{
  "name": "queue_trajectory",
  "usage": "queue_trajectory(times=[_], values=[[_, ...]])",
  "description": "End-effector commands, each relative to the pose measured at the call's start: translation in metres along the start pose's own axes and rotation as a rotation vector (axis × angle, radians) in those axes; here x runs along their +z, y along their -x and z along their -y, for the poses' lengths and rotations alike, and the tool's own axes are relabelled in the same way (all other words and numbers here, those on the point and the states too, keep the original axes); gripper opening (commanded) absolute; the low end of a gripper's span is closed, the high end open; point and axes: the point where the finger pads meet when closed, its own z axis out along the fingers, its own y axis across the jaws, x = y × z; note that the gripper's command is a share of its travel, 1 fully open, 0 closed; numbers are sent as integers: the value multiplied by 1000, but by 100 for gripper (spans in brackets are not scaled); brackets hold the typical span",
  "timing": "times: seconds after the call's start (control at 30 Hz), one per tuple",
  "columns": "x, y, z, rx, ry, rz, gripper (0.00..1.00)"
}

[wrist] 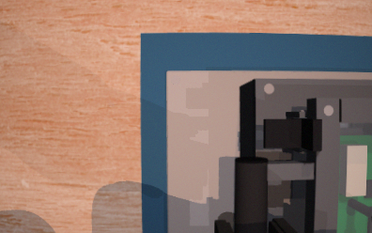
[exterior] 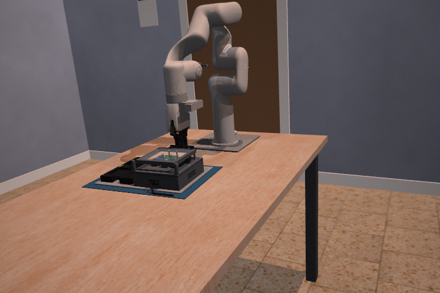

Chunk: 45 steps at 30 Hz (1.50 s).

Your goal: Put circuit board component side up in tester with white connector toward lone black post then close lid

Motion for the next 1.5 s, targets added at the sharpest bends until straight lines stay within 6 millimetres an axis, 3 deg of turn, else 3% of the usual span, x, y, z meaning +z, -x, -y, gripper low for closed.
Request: queue_trajectory(times=[0.0,0.7,1.13,1.47], values=[[-9,0,-1,0,4,0,24],[-64,1,-1,0,4,0,24],[-87,1,-1,0,4,0,24],[-91,1,-1,0,4,0,24]])
